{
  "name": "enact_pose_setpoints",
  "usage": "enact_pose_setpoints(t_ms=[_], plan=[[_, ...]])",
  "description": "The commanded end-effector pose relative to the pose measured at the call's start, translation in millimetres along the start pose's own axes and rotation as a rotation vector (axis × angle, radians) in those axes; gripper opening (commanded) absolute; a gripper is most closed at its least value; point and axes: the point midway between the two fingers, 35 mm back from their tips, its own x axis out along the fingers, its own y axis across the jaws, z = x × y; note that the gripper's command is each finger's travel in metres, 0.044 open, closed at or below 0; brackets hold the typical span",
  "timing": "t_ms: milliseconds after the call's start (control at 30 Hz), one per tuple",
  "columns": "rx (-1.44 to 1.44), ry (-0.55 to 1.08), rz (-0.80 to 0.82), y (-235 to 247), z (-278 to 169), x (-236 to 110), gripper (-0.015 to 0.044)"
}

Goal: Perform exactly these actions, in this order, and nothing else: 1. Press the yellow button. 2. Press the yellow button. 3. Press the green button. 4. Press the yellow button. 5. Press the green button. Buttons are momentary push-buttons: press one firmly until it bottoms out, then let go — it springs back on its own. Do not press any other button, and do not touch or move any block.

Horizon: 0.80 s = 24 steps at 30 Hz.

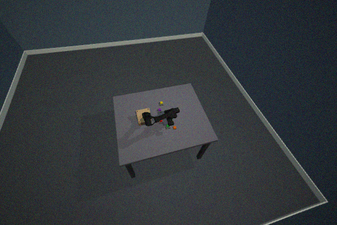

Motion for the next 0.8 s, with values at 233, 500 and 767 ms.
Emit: enact_pose_setpoints(t_ms=[233,500,767], plan=[[0.003,-0.002,-0.010,-5,-4,60,0.0020],[0.003,-0.002,-0.010,-5,-3,70,0.0020],[0.003,-0.002,-0.011,-5,-3,83,0.0020]])
